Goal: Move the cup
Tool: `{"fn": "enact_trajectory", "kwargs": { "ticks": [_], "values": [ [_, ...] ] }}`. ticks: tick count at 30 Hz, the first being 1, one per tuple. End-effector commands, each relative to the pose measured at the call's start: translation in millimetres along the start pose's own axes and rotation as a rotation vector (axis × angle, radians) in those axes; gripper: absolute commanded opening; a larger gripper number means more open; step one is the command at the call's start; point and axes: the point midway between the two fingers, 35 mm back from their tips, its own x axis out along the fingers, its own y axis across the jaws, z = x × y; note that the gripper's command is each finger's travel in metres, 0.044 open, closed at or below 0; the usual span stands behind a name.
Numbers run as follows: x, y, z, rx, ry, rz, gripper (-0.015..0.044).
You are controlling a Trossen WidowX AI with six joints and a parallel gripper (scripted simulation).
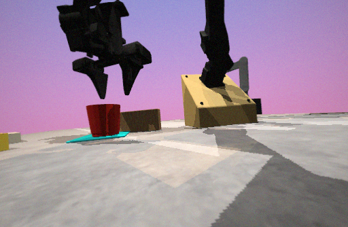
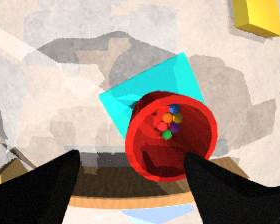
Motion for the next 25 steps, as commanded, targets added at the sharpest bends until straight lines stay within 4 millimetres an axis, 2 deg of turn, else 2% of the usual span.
{"fn": "enact_trajectory", "kwargs": {
  "ticks": [1, 14, 25],
  "values": [
    [-6.3, -1.0, 0.1, -0.002, 0.001, -0.003, 0.0440],
    [-60.9, 0.7, -0.4, -0.009, 0.006, -0.008, 0.0440],
    [-59.2, 1.5, -0.4, 0.000, 0.000, -0.006, 0.0440]
  ]
}}
